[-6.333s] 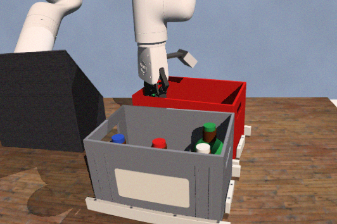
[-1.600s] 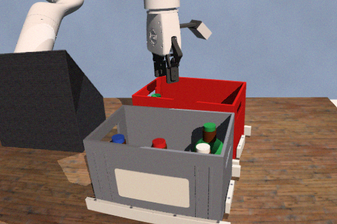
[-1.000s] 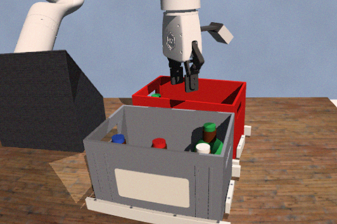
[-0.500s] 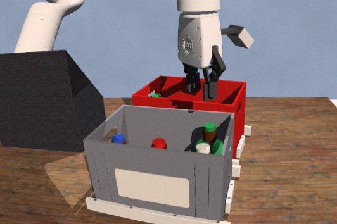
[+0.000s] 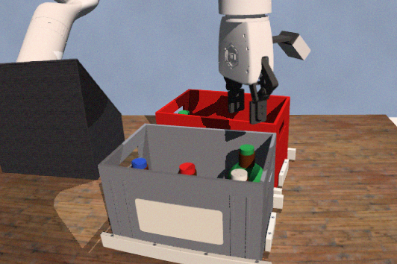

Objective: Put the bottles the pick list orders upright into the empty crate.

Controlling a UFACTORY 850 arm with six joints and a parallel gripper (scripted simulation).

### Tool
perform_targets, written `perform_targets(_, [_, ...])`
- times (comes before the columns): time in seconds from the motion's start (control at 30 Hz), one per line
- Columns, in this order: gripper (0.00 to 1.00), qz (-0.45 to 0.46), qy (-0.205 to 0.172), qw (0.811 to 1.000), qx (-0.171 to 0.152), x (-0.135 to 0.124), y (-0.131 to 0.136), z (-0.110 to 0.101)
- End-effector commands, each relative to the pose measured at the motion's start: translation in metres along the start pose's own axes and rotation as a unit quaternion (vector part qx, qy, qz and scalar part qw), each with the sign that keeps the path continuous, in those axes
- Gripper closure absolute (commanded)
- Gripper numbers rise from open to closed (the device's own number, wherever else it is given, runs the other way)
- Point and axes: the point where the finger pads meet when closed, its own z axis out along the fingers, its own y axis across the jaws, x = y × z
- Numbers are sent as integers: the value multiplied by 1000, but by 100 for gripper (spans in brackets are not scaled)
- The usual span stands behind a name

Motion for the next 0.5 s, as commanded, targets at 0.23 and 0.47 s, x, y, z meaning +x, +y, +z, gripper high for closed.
perform_targets(0.23, [35, 0, 0, 1000, -1, 0, 1, 9])
perform_targets(0.47, [35, 0, 0, 1000, -1, 0, 1, 16])
